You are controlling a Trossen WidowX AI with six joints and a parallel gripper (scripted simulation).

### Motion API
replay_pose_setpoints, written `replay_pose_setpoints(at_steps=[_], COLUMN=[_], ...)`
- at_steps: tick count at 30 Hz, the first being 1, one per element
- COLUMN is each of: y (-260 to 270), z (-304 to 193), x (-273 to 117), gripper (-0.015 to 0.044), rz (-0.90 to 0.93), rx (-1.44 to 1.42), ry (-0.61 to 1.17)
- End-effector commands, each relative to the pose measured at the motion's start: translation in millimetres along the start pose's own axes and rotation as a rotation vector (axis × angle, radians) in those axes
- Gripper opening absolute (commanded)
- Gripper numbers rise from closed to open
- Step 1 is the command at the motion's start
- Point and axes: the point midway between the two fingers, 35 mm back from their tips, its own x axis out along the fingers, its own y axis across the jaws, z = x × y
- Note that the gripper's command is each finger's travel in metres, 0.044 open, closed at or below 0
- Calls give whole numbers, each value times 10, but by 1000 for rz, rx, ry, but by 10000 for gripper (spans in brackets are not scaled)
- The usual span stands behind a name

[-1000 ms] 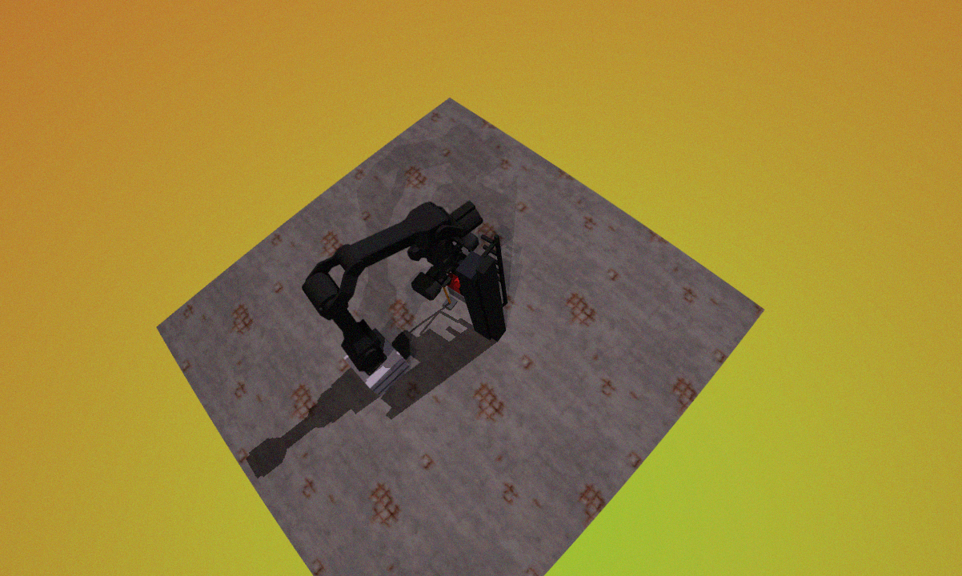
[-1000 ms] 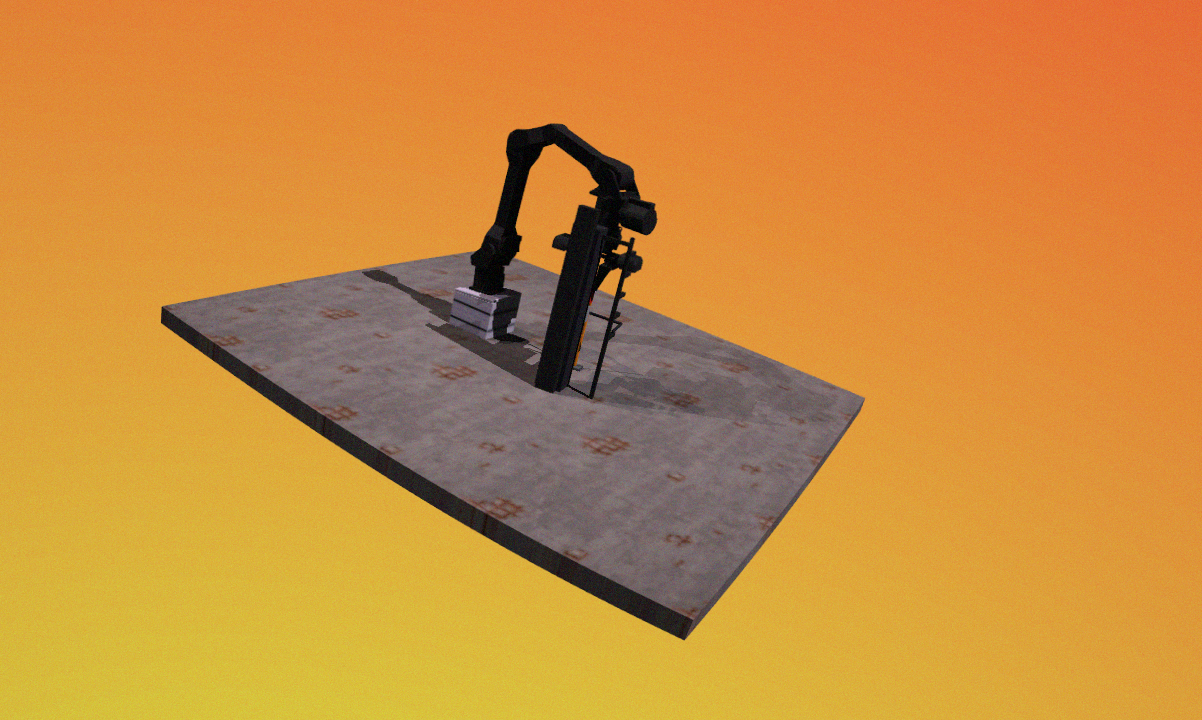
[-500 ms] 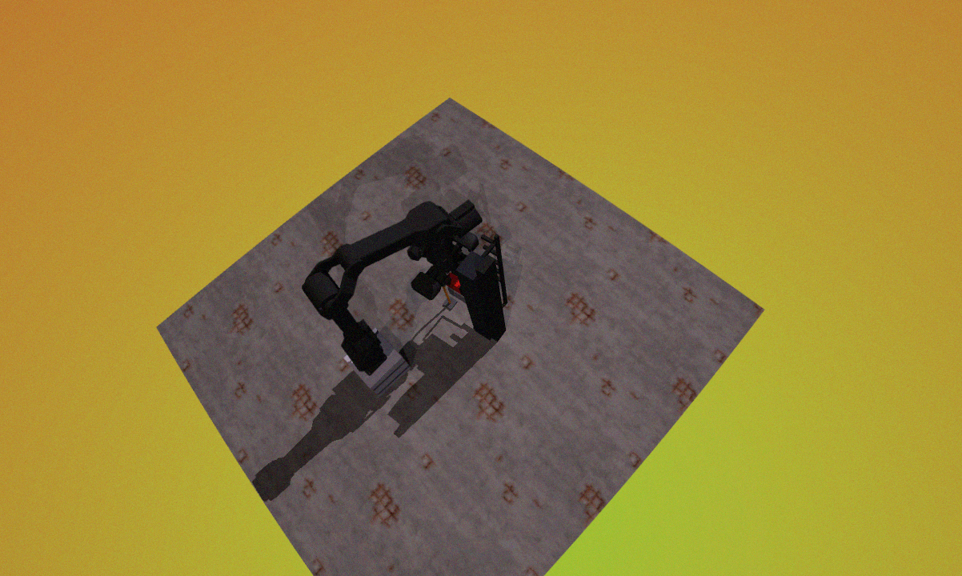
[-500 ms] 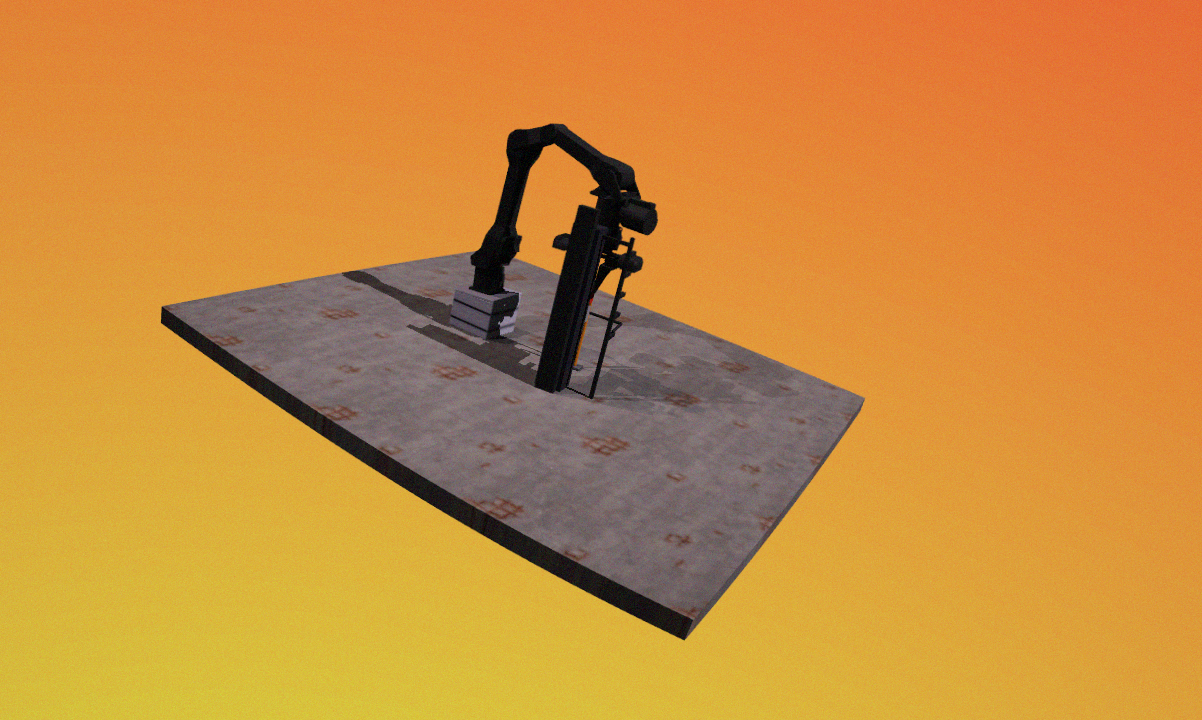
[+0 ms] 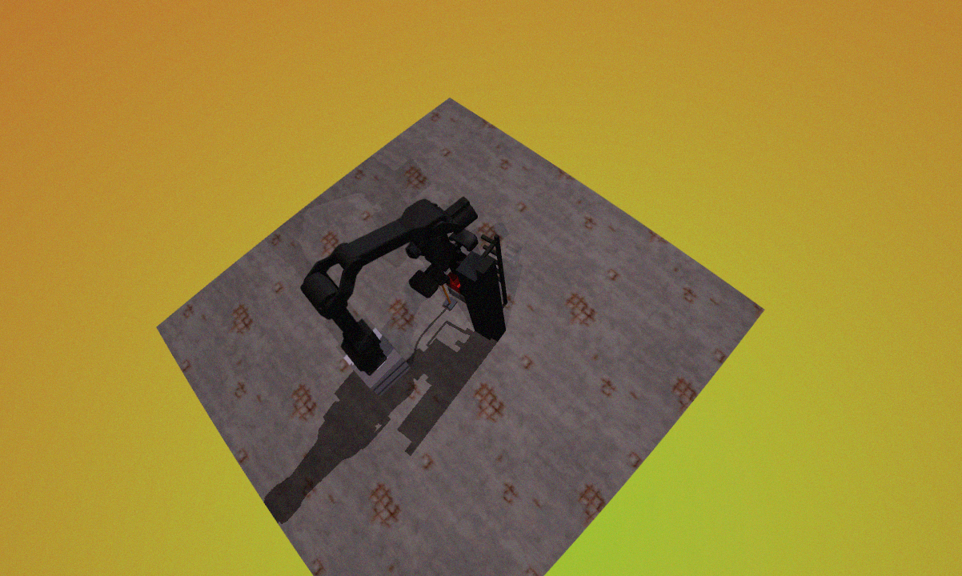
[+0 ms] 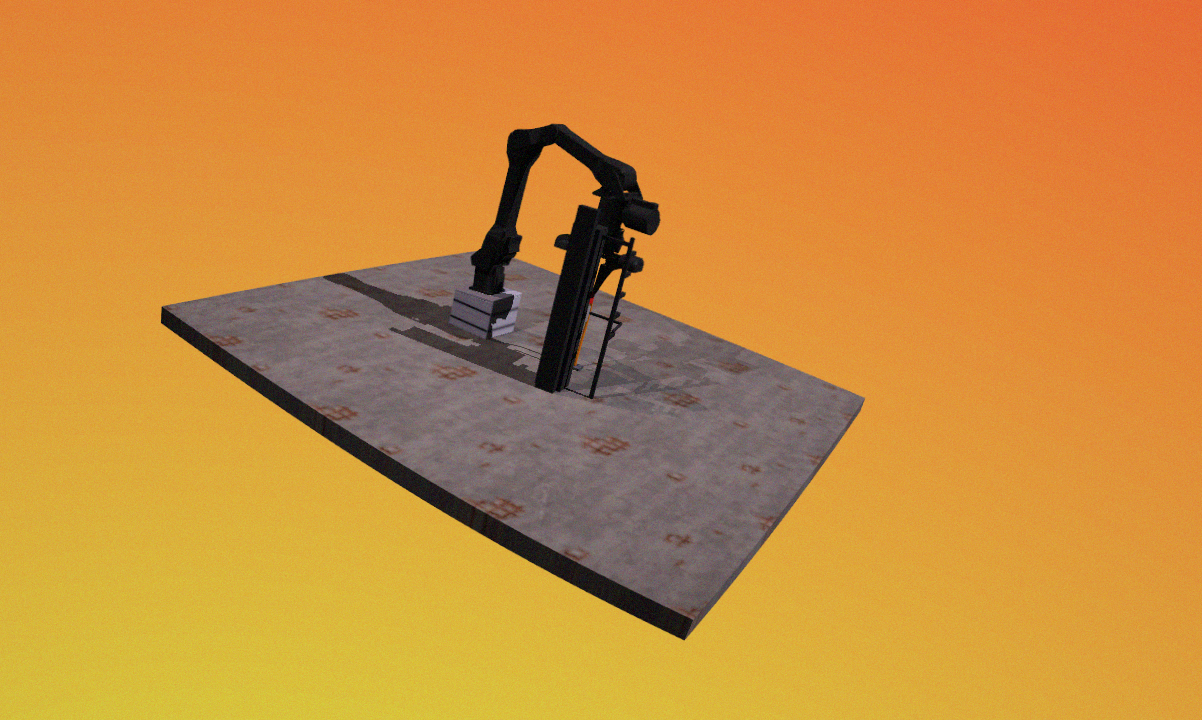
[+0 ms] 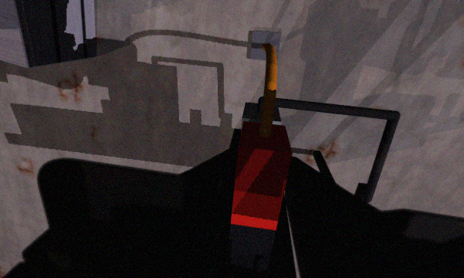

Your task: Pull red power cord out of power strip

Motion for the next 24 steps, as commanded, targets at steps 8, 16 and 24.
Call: replay_pose_setpoints(at_steps=[8,16,24], y=[14,19,13], z=[453,366,477], x=[-48,-27,-58], gripper=[0,210,420], rz=[-4,-4,-4], rx=[-41,-43,-43], ry=[-67,-64,-65])
